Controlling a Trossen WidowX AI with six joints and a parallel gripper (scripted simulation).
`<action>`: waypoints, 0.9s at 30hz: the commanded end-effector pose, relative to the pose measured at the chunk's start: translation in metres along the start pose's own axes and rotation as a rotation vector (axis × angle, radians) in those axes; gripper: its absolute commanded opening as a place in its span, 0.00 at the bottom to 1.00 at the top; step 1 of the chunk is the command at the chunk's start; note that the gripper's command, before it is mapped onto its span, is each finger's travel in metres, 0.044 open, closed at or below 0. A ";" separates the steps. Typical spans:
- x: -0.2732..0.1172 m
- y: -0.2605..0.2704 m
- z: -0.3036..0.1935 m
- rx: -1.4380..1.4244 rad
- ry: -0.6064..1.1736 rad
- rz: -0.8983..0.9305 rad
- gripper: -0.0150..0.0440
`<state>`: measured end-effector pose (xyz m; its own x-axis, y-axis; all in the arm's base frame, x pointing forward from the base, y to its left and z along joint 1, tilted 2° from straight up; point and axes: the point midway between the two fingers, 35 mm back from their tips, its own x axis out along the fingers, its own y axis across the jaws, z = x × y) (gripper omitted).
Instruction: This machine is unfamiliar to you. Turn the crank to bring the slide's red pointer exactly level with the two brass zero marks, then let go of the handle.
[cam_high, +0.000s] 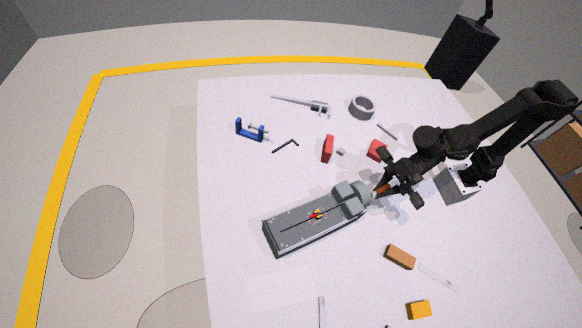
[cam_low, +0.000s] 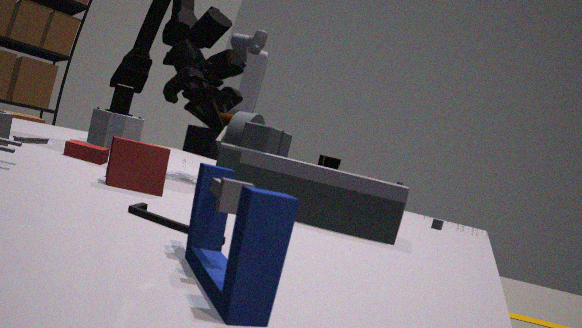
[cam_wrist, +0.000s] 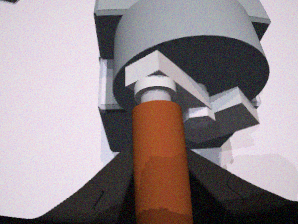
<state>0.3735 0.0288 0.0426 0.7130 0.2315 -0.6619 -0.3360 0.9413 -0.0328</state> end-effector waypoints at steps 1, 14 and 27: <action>0.005 0.007 -0.004 -0.001 0.011 0.014 0.25; 0.011 0.011 -0.011 0.000 0.012 0.014 0.25; 0.022 0.010 -0.022 0.000 0.012 0.014 0.25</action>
<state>0.3718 0.0381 0.0186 0.7056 0.2439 -0.6653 -0.3487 0.9369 -0.0263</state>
